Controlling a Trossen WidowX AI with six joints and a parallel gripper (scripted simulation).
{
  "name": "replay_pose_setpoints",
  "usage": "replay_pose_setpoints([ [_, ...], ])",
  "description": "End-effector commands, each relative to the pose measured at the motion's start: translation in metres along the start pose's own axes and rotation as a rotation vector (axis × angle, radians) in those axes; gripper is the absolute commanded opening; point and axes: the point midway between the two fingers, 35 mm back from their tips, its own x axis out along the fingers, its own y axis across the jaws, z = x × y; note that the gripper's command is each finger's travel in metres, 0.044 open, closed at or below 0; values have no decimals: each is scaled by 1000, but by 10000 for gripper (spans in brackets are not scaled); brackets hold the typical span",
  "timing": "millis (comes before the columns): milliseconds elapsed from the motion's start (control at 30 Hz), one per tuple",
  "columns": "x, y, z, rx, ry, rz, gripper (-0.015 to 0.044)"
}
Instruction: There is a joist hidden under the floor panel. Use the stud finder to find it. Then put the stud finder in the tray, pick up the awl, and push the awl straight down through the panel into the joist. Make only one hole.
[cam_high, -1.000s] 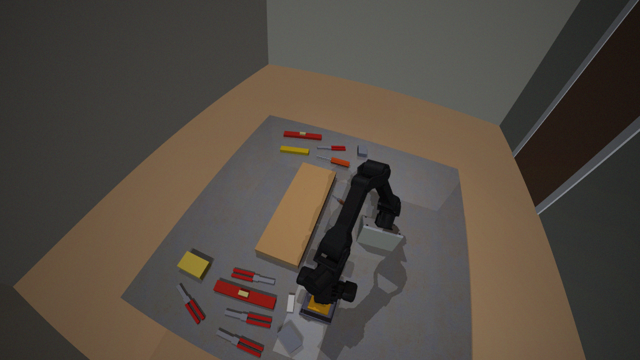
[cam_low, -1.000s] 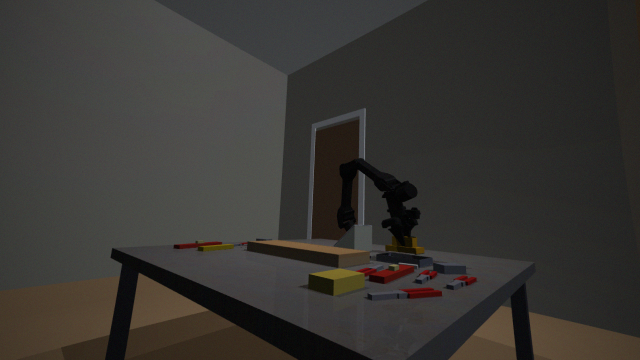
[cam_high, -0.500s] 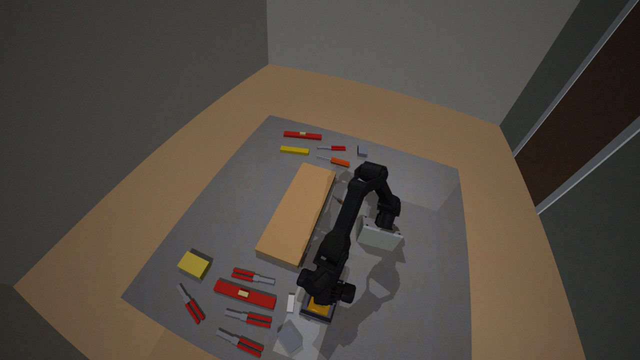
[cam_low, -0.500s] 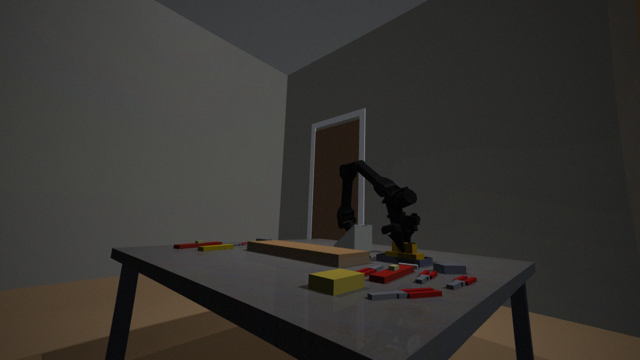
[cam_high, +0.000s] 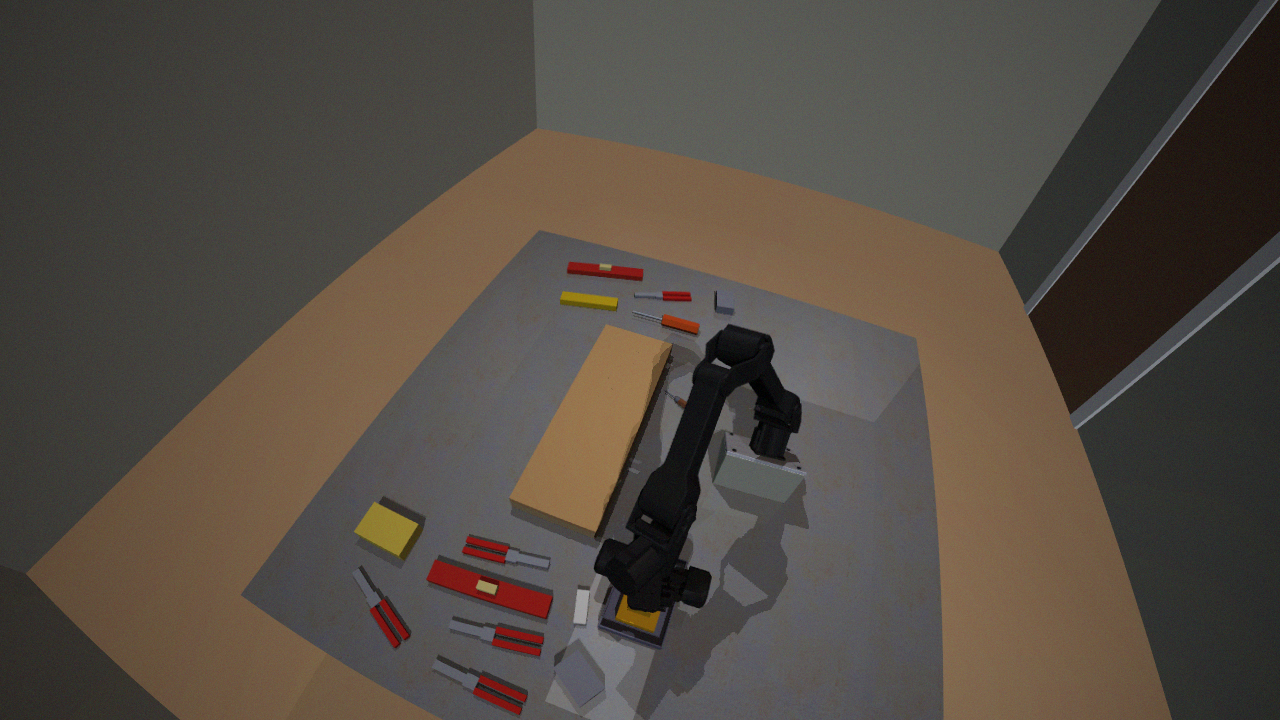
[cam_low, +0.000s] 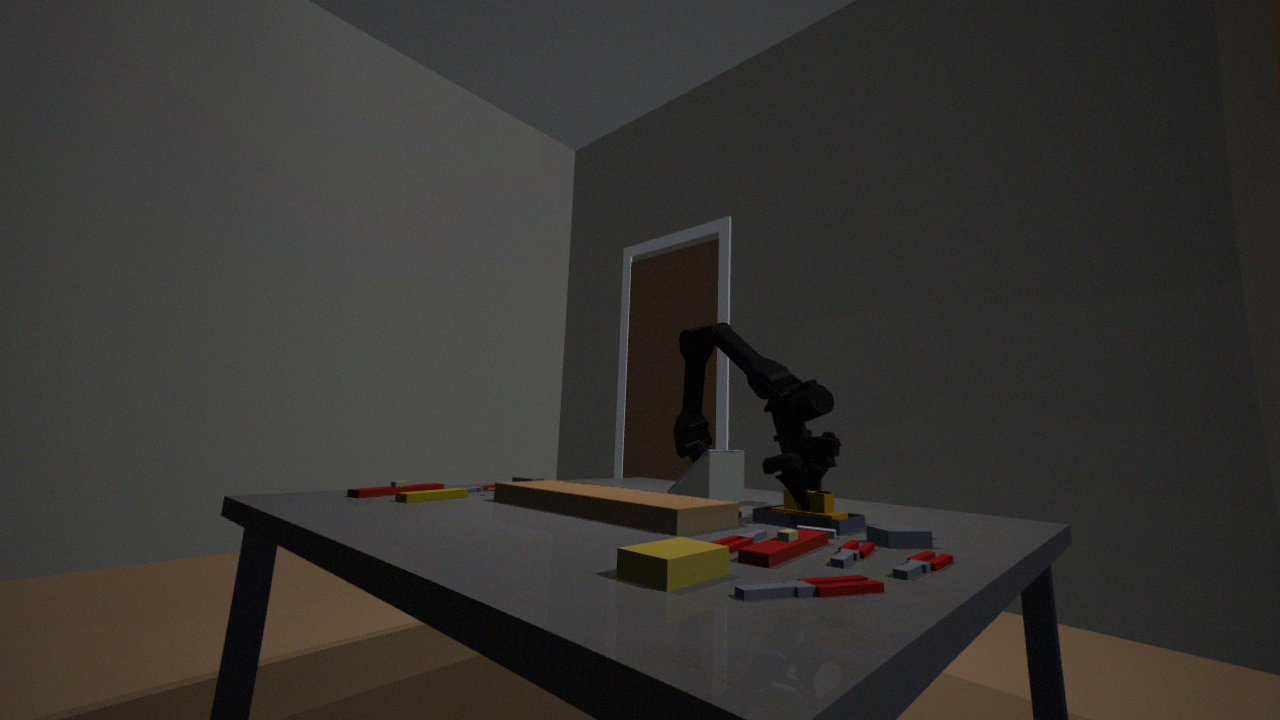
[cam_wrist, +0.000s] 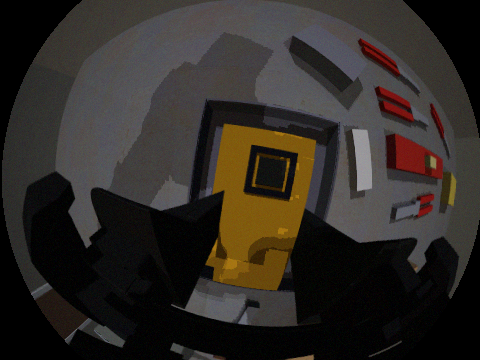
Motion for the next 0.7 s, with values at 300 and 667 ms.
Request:
replay_pose_setpoints([
  [300,-36,-2,14,0,-2,1,440],
  [667,-102,-29,-8,162,-5,-15,440],
])
